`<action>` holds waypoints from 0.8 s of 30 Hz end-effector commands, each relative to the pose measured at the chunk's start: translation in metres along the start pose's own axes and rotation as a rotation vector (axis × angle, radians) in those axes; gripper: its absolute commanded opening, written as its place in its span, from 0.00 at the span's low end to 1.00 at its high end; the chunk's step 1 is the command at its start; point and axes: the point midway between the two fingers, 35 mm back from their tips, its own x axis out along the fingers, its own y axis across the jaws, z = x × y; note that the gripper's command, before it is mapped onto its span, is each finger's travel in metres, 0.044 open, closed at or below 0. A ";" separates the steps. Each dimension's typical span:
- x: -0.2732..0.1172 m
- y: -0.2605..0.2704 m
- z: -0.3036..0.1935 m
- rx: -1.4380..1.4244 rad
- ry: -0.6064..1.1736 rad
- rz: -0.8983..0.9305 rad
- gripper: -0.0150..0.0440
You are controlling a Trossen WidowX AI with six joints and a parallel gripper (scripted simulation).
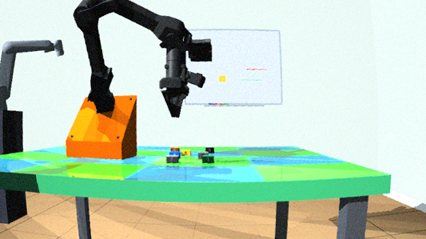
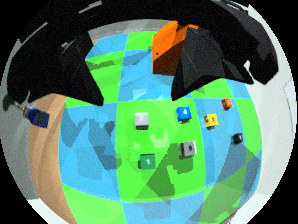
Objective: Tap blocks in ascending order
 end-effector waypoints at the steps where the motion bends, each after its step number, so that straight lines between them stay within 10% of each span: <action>1: 0.000 -0.001 -0.001 0.002 0.003 -0.006 0.93; 12: 0.001 0.114 -0.009 0.001 0.003 0.000 0.93; 24: 0.001 0.117 -0.010 0.002 0.003 -0.001 0.93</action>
